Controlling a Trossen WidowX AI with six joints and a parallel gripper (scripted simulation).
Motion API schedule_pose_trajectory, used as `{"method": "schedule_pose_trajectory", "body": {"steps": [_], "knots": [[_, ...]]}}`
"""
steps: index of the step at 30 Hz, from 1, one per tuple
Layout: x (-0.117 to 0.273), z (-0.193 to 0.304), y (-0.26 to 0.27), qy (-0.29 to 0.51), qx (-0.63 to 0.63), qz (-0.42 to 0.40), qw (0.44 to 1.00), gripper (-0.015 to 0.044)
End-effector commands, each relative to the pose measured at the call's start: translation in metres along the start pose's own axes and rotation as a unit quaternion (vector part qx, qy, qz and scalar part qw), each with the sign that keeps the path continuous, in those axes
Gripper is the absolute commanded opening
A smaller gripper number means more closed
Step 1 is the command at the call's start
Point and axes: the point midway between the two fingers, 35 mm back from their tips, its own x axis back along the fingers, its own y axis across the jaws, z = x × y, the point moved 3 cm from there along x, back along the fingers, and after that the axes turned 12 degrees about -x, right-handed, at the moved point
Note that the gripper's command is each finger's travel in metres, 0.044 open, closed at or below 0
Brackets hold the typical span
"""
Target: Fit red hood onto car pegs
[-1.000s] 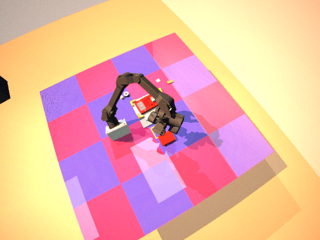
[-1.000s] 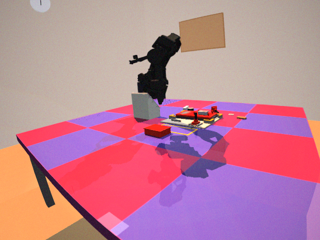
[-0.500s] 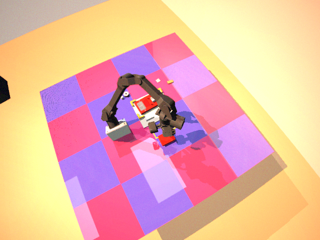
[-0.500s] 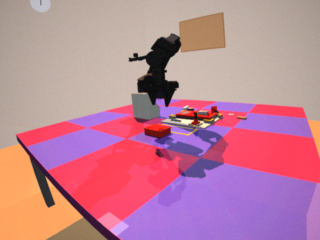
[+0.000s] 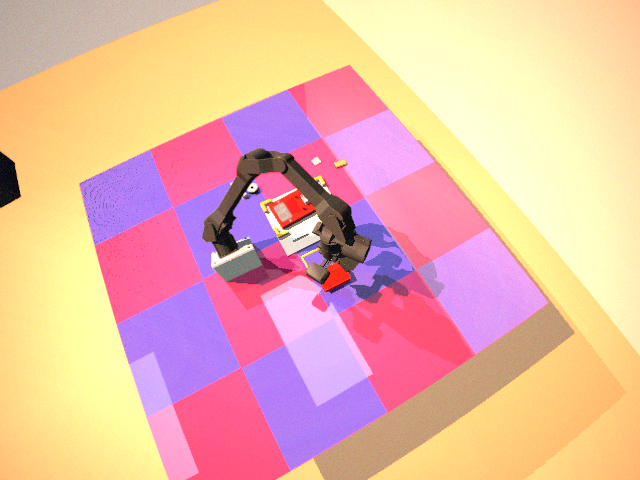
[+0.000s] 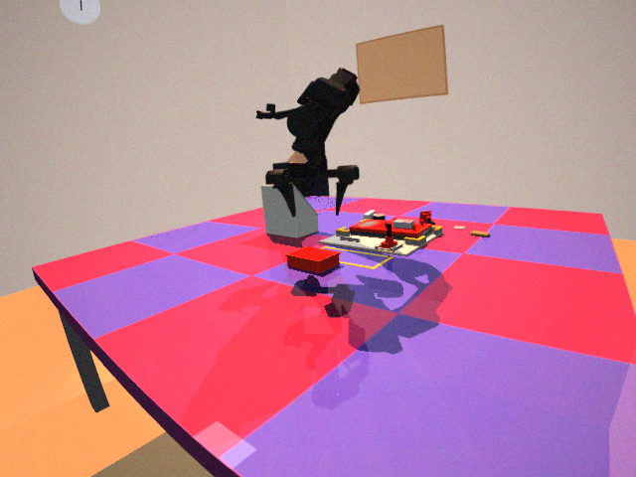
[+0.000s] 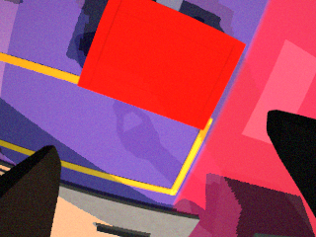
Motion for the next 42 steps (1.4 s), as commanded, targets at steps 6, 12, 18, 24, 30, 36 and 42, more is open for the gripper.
{"method": "schedule_pose_trajectory", "body": {"steps": [6, 12, 18, 24, 30, 36, 42], "knots": [[-0.022, -0.013, -0.008, 0.006, 0.497, -0.002, 0.868, 0.044], [-0.022, -0.013, -0.008, 0.006, 0.497, -0.002, 0.868, 0.044], [-0.022, -0.013, -0.008, 0.006, 0.497, -0.002, 0.868, 0.044], [-0.022, -0.013, -0.008, 0.006, 0.497, -0.002, 0.868, 0.044], [-0.023, -0.014, -0.008, 0.006, 0.497, -0.002, 0.868, 0.044], [-0.028, -0.014, -0.007, 0.006, 0.497, -0.002, 0.868, 0.044], [-0.034, -0.014, -0.007, 0.006, 0.497, -0.003, 0.868, 0.044]]}}
